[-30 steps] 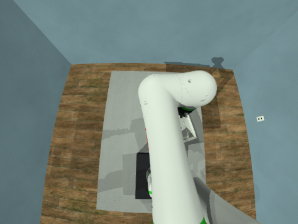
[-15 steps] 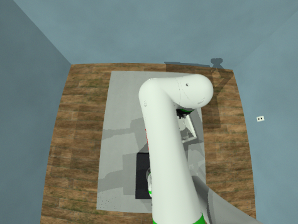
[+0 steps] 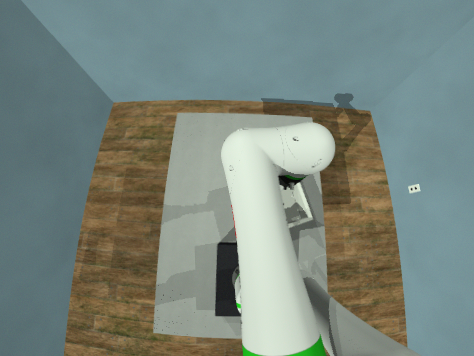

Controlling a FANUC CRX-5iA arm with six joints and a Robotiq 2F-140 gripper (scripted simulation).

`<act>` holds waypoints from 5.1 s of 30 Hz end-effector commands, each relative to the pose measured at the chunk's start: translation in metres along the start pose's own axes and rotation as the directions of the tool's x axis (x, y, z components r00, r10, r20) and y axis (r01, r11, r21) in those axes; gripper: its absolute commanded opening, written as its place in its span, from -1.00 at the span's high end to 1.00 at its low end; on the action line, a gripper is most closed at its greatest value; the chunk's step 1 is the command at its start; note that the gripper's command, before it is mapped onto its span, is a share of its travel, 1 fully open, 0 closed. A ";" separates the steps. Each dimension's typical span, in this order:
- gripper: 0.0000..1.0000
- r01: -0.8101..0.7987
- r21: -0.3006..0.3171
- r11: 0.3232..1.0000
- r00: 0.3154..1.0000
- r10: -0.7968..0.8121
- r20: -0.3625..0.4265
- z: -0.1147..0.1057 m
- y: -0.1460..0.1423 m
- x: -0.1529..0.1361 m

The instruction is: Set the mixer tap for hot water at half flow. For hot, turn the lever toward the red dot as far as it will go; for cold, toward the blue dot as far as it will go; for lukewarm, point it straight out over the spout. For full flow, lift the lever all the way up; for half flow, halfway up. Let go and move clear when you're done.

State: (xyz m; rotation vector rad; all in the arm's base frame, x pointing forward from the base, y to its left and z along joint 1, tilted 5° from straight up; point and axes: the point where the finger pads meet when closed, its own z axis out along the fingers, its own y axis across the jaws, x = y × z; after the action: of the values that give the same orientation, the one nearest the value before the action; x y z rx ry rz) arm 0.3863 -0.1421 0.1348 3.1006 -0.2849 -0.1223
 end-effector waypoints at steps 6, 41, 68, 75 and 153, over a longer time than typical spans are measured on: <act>0.14 0.000 0.000 1.000 1.000 0.000 0.000 0.003 0.000 0.000; 0.14 0.000 0.000 1.000 1.000 0.000 0.000 0.004 0.000 0.000; 1.00 0.000 0.000 1.000 1.000 0.000 0.000 0.004 0.000 0.000; 1.00 0.000 0.000 1.000 1.000 0.000 0.000 0.004 0.000 0.000; 1.00 -0.450 0.000 0.893 0.893 0.450 0.000 0.003 -0.027 0.007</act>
State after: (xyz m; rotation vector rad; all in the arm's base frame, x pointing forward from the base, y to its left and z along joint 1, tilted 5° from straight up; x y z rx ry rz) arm 0.3972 -0.1167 0.1298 2.9347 -0.9887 -0.1092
